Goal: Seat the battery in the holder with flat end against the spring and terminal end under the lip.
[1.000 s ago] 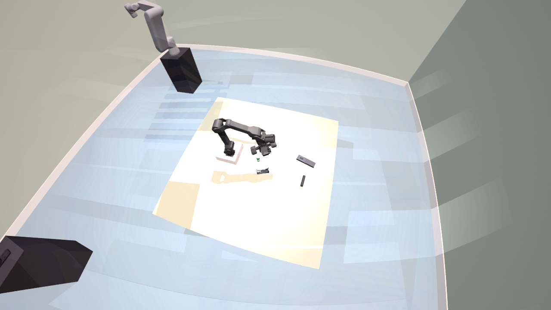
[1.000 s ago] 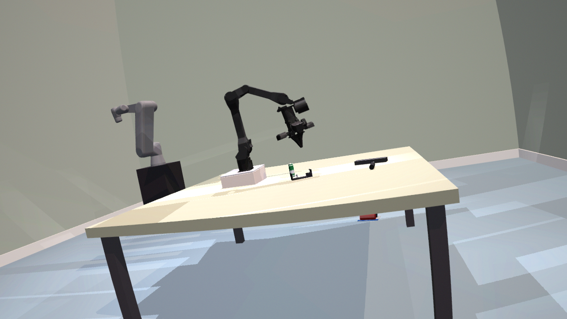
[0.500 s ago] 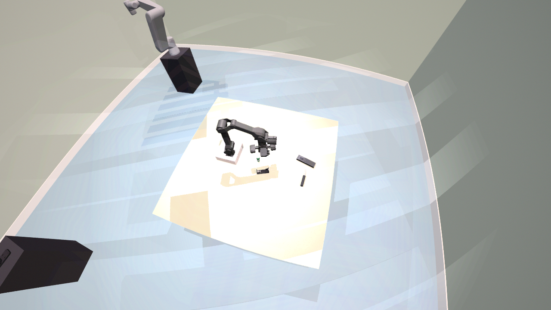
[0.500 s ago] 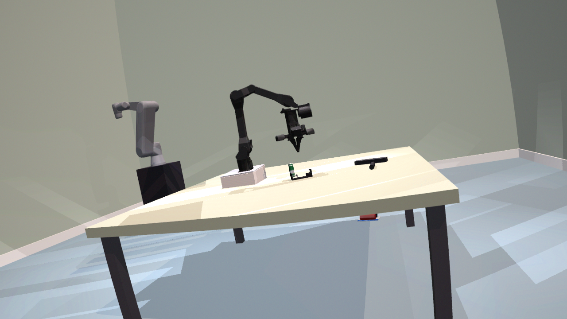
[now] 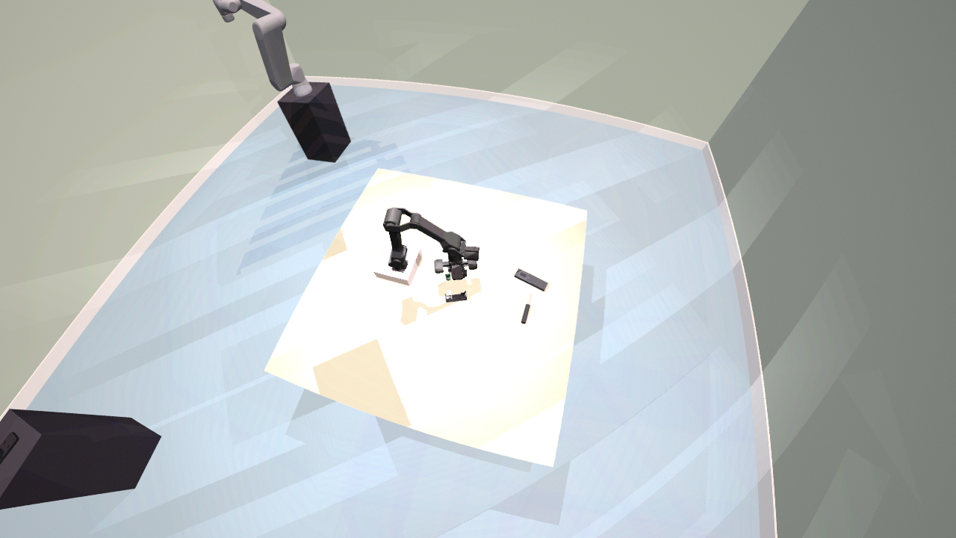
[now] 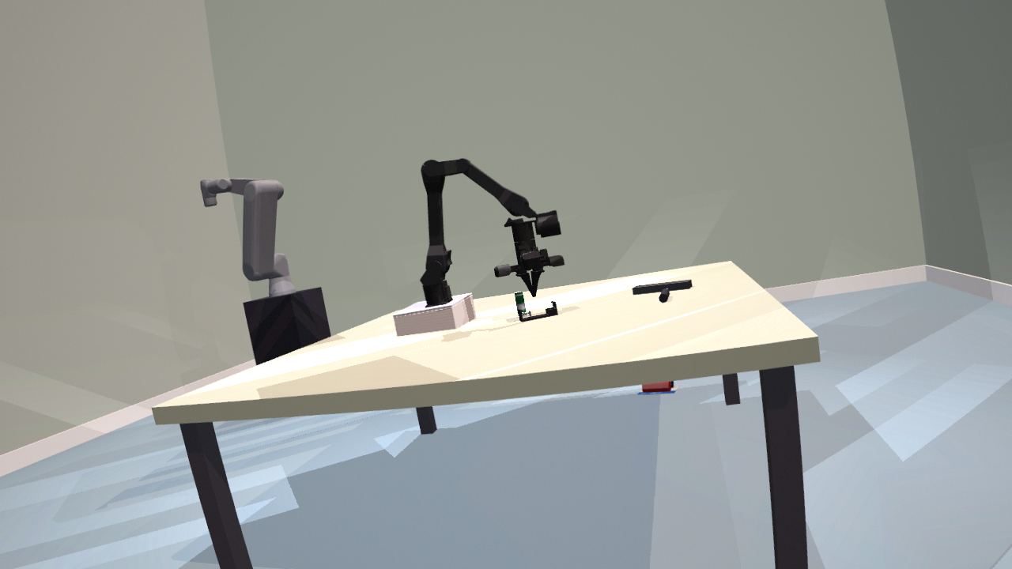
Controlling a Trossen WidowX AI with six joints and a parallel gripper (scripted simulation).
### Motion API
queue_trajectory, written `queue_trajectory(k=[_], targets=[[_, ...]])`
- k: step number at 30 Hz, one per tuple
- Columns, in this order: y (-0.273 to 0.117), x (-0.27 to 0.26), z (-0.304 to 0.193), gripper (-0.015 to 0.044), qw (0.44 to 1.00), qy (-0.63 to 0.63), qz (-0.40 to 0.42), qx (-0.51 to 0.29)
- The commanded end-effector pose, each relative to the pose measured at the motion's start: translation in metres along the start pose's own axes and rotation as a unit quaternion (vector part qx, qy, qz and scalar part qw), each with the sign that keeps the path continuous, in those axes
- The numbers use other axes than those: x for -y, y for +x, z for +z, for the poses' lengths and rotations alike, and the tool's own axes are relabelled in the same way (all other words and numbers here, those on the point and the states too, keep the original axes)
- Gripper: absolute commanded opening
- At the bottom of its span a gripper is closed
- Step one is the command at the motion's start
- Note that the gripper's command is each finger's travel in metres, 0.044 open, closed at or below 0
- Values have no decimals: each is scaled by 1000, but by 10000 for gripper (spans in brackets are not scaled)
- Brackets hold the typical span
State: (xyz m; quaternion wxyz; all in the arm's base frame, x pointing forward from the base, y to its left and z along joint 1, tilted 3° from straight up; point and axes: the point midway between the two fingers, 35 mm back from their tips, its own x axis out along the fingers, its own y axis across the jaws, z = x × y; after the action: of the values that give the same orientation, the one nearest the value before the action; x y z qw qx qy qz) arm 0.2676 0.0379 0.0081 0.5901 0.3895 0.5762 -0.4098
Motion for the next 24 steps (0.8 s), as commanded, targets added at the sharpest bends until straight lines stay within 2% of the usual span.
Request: queue_trajectory(k=[1,24], targets=[[2,6,1,0,1000,-1,-1,2],[1,44,1,0,1000,-1,-2,2]])
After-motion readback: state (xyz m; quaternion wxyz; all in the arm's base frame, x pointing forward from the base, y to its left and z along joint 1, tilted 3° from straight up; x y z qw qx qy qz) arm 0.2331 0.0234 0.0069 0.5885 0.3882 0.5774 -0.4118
